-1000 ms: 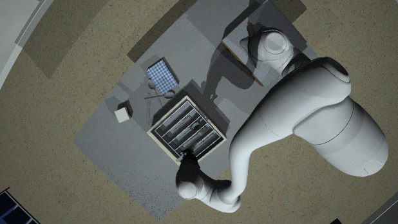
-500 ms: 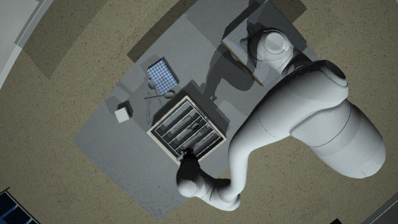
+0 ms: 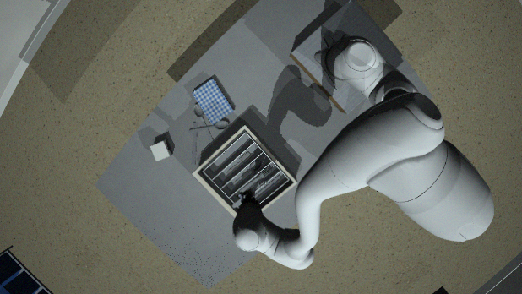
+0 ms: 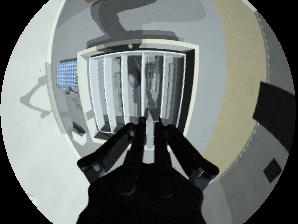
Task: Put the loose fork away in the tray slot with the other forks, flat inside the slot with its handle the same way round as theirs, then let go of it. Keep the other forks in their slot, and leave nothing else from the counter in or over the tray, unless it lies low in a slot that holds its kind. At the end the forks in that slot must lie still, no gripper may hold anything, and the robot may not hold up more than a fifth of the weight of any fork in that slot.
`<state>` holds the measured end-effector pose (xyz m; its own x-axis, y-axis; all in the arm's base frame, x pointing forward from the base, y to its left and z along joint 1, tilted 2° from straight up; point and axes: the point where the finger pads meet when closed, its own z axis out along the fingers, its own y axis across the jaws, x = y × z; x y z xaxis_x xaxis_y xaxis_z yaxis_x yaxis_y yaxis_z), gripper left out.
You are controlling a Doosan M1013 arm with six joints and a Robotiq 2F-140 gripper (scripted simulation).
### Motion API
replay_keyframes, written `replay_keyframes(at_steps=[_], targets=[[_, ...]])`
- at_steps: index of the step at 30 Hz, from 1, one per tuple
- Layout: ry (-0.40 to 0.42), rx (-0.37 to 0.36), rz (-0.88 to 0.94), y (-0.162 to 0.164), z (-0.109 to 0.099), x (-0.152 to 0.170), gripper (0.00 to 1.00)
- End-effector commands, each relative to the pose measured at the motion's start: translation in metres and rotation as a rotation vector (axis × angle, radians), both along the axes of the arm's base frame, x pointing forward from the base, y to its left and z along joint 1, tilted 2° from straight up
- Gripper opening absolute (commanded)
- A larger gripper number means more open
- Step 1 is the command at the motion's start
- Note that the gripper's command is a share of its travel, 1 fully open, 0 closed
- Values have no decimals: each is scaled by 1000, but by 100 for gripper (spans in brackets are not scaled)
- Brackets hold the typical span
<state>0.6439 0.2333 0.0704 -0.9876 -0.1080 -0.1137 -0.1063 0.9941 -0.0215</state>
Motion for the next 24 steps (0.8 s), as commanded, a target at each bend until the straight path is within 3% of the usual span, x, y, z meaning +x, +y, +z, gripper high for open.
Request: replay_keyframes(at_steps=[1, 14, 24], targets=[[0, 0, 0, 0, -8, 0, 2], [0, 0, 0, -1, -54, 2, 2], [0, 0, 0, -1, -76, 3, 2]])
